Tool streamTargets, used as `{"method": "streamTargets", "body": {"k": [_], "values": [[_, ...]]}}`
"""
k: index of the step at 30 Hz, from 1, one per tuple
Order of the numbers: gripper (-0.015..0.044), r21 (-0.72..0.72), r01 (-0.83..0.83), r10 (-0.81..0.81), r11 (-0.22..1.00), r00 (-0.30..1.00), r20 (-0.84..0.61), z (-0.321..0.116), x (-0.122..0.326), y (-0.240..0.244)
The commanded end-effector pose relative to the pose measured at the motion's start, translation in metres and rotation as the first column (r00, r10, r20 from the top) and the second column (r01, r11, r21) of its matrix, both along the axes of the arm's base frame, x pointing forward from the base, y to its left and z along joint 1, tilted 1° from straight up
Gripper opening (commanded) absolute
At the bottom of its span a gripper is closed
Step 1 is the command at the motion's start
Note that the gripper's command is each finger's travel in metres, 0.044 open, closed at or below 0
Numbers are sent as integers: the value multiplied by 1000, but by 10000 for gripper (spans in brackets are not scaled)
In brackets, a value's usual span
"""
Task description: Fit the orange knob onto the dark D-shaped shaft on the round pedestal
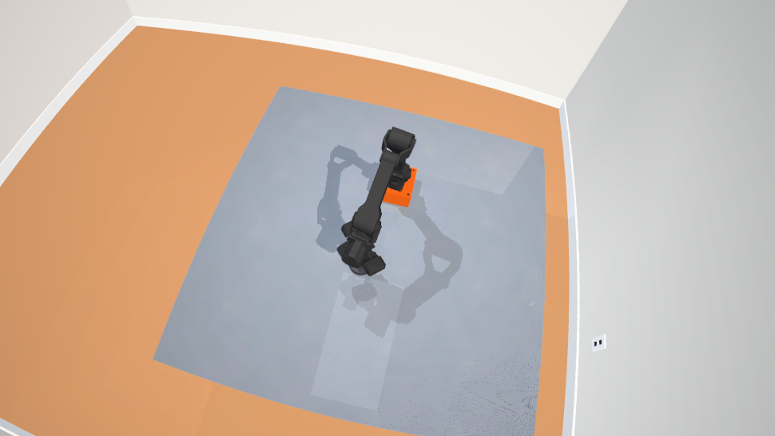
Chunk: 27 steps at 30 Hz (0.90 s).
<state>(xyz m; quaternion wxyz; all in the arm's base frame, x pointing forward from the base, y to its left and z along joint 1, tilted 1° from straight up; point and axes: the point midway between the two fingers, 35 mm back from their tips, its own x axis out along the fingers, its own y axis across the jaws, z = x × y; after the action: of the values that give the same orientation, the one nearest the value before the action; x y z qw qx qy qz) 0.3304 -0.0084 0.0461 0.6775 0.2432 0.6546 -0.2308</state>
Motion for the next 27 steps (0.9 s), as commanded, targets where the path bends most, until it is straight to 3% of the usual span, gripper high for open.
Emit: {"method": "streamTargets", "body": {"k": [1, 17, 24, 27], "values": [[0, -1, 4, -4, 1000, 1000, 3, 0, 1, 0], [0, -1, 4, -4, 1000, 1000, 3, 5, 2, 0], [0, 7, 201, -201, 980, 980, 1, 5, 2, 0], [0, 7, 211, -211, 977, 977, 1, 3, 1, 0]]}}
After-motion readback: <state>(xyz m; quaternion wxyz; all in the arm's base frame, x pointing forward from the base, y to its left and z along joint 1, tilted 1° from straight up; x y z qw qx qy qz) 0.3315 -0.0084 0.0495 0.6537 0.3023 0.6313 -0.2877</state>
